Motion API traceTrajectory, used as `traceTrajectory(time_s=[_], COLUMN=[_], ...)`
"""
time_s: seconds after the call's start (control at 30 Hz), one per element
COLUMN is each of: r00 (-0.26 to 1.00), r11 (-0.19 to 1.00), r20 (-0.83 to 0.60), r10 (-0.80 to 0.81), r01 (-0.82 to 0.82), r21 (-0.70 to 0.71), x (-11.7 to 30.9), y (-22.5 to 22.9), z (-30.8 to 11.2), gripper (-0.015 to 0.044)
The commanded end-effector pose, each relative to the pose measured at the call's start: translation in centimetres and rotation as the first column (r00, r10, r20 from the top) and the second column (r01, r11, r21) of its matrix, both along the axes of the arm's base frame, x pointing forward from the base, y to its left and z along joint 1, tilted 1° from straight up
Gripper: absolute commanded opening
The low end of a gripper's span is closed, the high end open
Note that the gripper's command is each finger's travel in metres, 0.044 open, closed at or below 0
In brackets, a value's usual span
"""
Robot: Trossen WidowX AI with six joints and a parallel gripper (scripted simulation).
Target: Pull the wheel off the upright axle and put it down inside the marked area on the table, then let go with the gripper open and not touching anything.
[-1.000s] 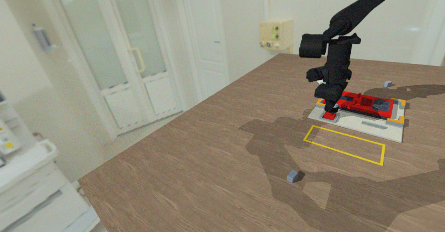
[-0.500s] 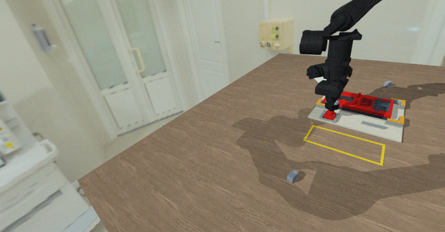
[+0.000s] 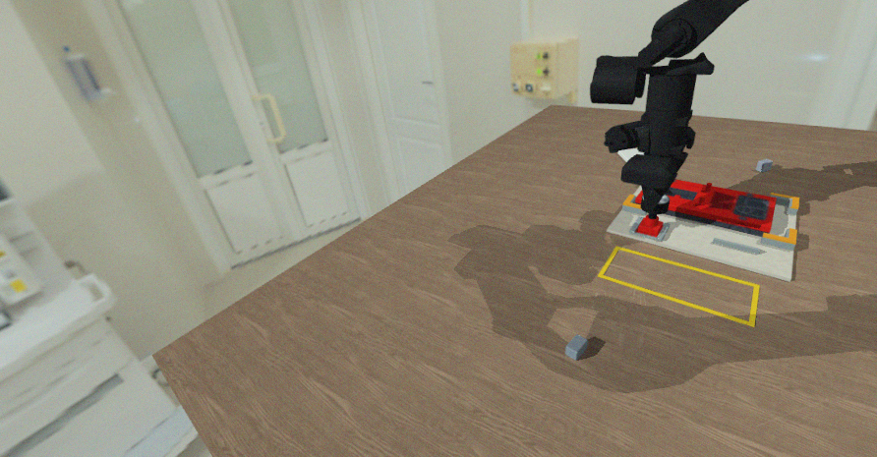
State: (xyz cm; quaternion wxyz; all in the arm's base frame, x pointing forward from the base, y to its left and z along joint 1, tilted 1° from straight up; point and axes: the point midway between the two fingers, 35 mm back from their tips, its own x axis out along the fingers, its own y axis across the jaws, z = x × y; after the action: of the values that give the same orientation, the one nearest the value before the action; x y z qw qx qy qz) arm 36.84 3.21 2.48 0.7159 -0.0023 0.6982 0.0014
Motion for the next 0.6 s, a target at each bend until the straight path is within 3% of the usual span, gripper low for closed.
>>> traceTrajectory(time_s=[0.0, 0.57], r00=[1.0, 1.0], r11=[1.0, 1.0], r20=[0.003, 0.002], r10=[0.003, 0.004], r01=[-0.003, -0.004], r21=[-0.001, -0.002], x=[0.03, 0.0], y=[0.02, 0.02], z=[0.5, 1.06], gripper=[0.0, 0.0])
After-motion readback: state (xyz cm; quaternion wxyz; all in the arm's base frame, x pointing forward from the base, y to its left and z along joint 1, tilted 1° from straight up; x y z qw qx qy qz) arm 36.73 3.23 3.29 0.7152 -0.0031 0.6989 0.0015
